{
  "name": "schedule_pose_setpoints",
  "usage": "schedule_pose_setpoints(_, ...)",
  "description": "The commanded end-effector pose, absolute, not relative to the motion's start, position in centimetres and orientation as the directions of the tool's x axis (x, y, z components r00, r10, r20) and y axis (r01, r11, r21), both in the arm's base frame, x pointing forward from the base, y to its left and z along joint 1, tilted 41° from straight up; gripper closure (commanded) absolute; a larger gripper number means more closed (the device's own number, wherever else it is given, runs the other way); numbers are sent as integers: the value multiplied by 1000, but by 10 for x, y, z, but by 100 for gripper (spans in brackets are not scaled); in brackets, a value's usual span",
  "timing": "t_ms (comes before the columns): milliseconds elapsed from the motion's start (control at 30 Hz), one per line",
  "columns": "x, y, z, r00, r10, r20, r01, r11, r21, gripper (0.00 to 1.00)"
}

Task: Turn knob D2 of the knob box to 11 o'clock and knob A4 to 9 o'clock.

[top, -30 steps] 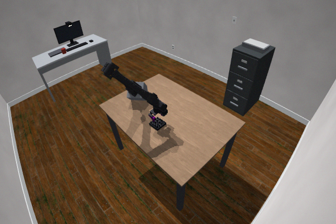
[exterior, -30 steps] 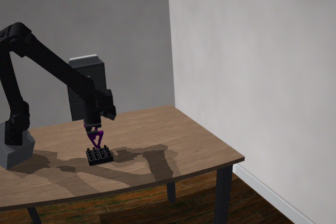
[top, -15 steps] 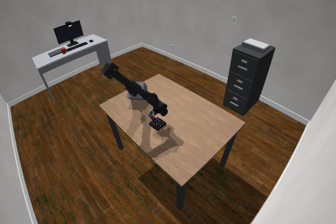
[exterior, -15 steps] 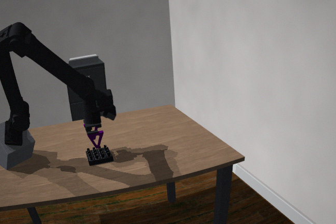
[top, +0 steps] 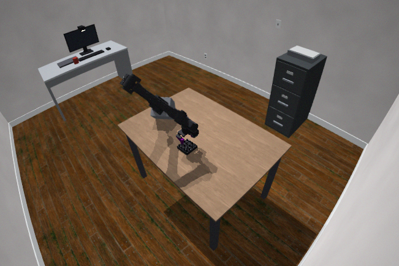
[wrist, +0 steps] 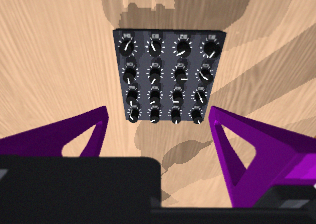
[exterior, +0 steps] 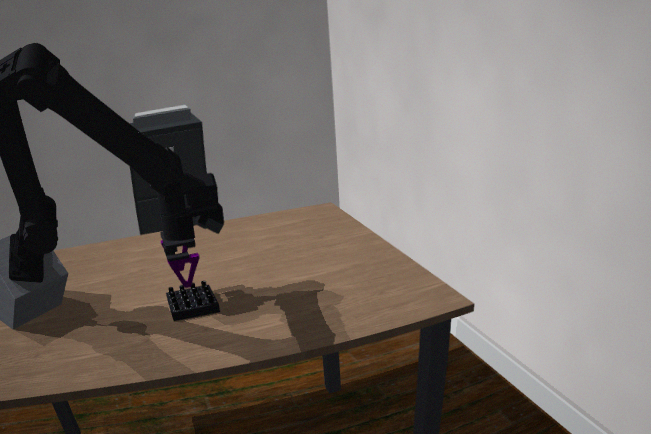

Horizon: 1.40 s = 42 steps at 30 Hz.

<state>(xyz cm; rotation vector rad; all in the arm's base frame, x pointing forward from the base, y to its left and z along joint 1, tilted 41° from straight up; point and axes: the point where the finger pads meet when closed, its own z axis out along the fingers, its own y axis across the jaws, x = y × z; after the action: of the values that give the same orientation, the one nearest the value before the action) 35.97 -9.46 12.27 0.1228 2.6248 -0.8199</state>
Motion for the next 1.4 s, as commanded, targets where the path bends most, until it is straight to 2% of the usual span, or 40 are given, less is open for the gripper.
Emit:
schedule_pose_setpoints(0,359,-91,130,-910,-50,-412,194,827,-528,0)
schedule_pose_setpoints(700,327,-93,115,-909,-48,-413,197,826,-528,0)
schedule_pose_setpoints(1367,319,-94,111,-911,-46,-410,196,826,-529,0)
